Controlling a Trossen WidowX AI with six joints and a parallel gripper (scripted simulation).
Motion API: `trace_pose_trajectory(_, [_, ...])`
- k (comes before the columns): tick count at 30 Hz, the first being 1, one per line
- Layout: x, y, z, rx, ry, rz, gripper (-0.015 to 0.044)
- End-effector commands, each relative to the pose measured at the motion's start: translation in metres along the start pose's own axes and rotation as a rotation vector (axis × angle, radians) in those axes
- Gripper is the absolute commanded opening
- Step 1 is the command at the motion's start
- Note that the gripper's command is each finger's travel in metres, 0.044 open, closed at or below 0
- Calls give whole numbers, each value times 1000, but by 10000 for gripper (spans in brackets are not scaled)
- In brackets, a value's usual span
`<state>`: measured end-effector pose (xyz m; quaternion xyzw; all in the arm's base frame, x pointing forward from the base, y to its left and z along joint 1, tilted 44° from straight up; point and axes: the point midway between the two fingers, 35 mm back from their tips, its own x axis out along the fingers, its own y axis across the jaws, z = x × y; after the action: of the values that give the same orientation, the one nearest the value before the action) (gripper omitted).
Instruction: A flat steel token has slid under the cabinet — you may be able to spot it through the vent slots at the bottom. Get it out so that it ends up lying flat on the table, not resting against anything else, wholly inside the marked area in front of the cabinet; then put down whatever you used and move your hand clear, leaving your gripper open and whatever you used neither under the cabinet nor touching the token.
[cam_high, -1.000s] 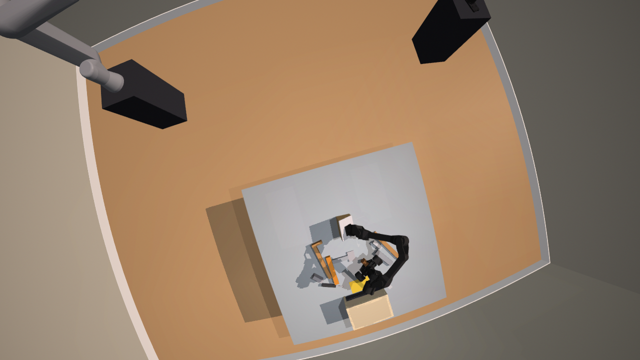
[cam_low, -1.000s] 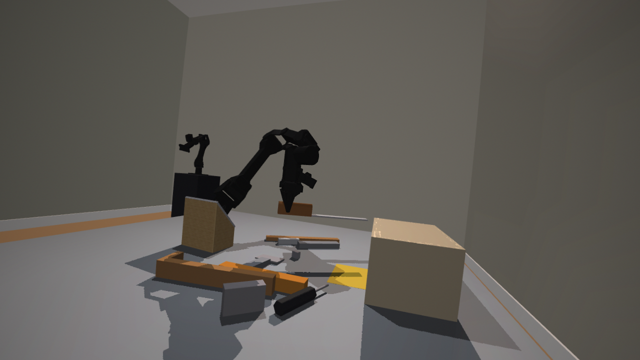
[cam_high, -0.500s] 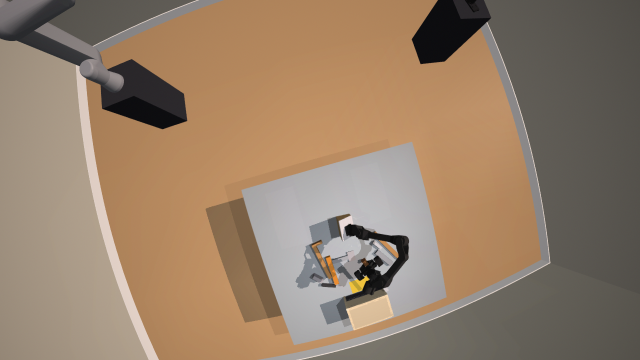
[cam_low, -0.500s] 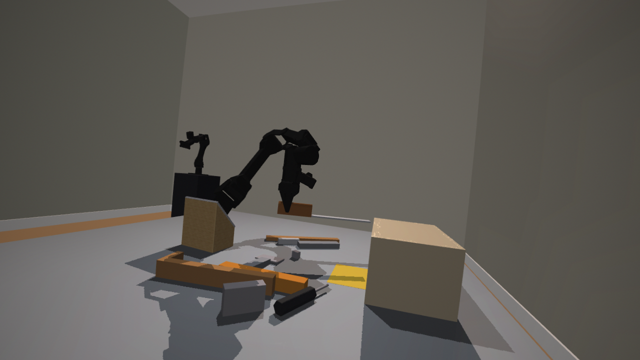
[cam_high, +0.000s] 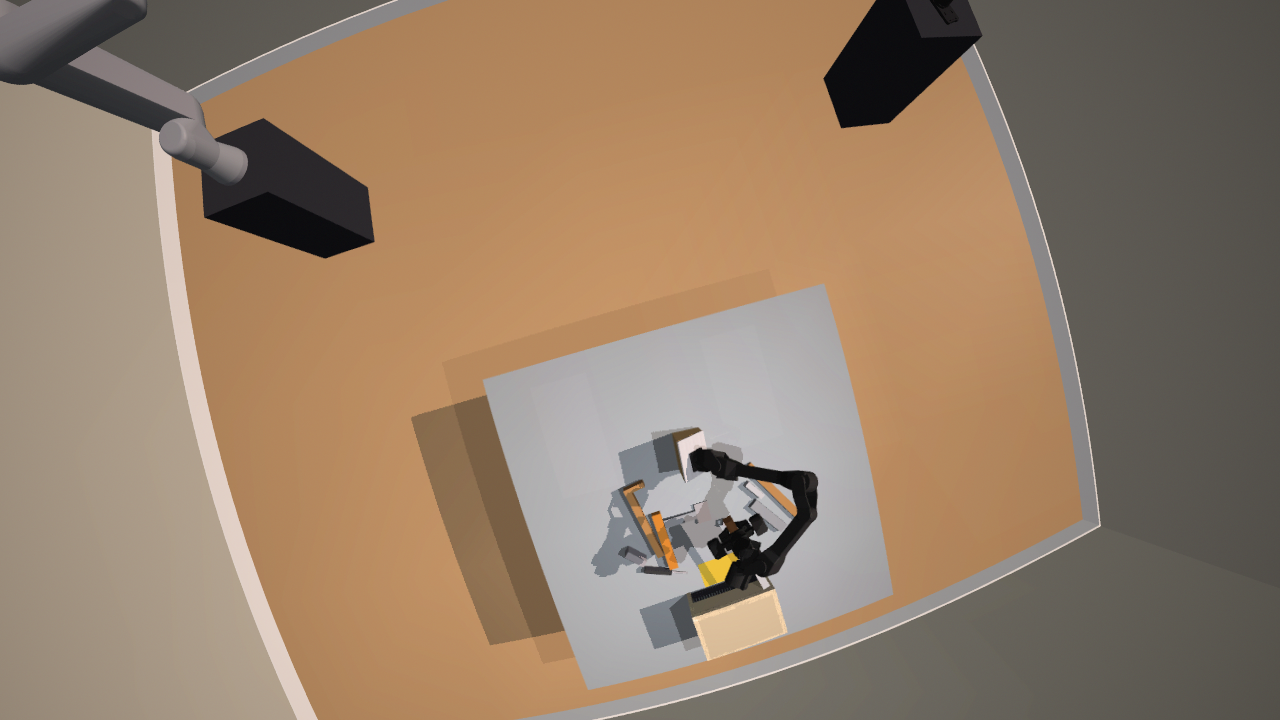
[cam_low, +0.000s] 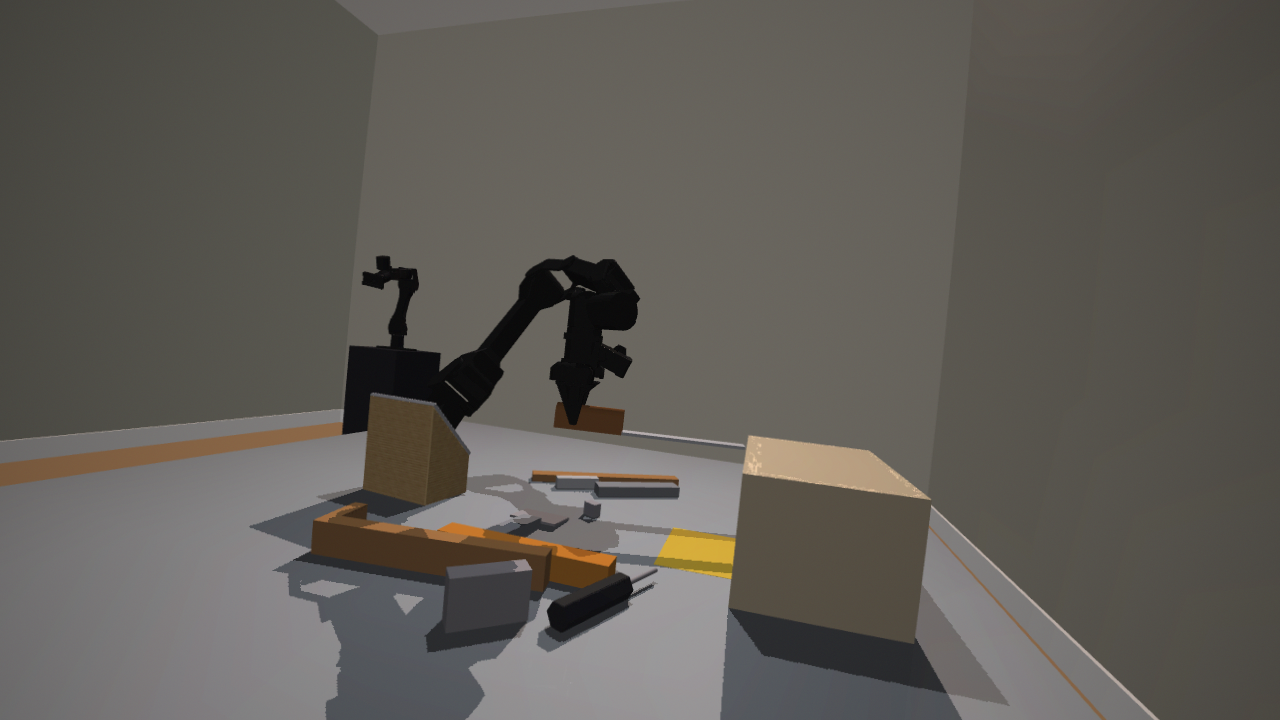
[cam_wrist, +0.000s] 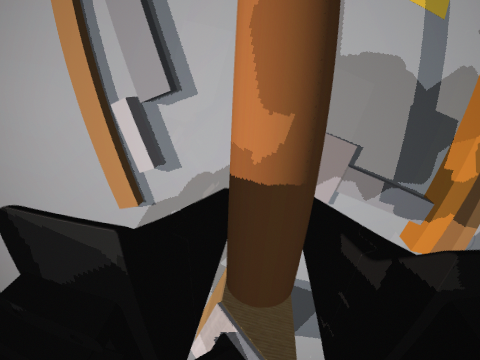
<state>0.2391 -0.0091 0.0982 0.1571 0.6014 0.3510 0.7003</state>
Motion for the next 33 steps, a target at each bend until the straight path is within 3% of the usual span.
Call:
trace_pose_trajectory(1, [-1, 0, 0, 39, -9, 2, 0])
trace_pose_trajectory(33, [3, 7, -1, 230, -9, 3, 0])
